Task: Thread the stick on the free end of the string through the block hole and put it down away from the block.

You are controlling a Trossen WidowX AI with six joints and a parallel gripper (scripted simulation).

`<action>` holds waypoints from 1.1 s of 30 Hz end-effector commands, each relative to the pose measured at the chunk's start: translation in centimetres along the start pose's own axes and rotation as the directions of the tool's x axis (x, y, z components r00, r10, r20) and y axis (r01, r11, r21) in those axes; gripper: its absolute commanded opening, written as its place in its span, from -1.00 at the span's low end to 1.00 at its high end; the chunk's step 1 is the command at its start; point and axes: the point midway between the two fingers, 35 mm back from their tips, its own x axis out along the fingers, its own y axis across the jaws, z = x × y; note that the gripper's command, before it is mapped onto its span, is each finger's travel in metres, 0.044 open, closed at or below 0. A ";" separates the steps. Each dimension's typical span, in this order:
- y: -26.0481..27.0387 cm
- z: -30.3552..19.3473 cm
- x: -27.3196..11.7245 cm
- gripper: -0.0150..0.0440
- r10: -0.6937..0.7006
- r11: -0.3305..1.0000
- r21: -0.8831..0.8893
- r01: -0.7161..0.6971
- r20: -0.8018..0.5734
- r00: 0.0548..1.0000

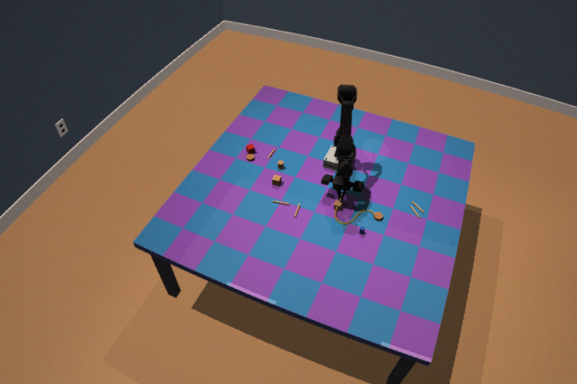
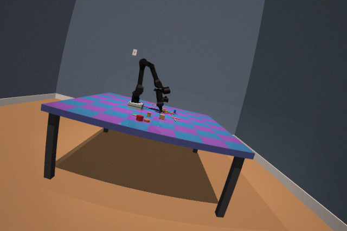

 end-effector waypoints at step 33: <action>-0.1 -3.3 -0.9 -0.49 0.013 1.000 0.010 -0.013 -0.010 1.000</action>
